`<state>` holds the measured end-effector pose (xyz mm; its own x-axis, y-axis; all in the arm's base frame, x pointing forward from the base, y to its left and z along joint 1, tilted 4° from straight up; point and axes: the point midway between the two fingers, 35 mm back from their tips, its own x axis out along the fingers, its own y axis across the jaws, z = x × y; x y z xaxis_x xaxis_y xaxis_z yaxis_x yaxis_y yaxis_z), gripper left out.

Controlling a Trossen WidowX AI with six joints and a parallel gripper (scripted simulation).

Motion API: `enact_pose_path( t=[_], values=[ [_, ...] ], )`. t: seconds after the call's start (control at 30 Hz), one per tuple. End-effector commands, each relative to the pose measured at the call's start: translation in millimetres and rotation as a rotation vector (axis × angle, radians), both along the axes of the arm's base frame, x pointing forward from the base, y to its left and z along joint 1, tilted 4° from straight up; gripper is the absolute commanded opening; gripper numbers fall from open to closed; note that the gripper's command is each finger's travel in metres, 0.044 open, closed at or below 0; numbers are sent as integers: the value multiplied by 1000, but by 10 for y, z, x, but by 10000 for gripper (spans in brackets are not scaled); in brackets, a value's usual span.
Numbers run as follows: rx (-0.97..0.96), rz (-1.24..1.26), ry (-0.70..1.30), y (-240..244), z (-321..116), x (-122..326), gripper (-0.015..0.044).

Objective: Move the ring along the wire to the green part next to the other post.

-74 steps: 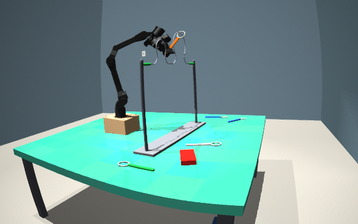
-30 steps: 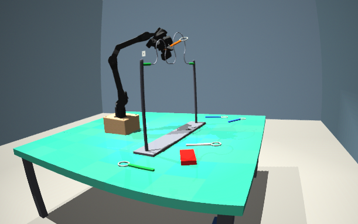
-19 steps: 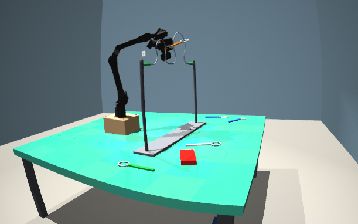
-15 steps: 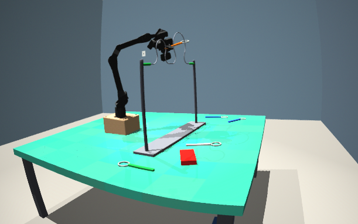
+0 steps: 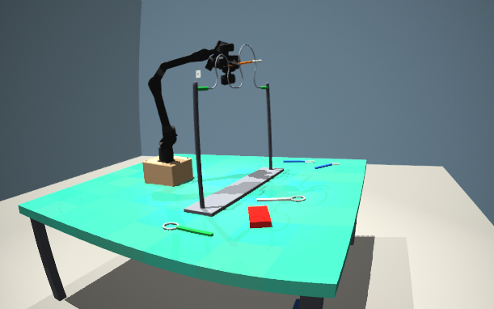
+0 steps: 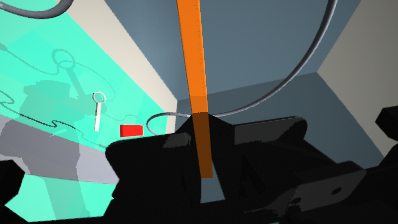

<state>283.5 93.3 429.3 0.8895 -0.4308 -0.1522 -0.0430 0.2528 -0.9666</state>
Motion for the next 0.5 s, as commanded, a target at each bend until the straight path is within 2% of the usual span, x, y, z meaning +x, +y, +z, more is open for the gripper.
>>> enact_pose_path(
  t=[0.0, 0.47],
  values=[
    [-42, -8, -10, -39, 42, -36, -150],
    [-218, -21, -14, -44, 99, -40, -150]
  ],
)
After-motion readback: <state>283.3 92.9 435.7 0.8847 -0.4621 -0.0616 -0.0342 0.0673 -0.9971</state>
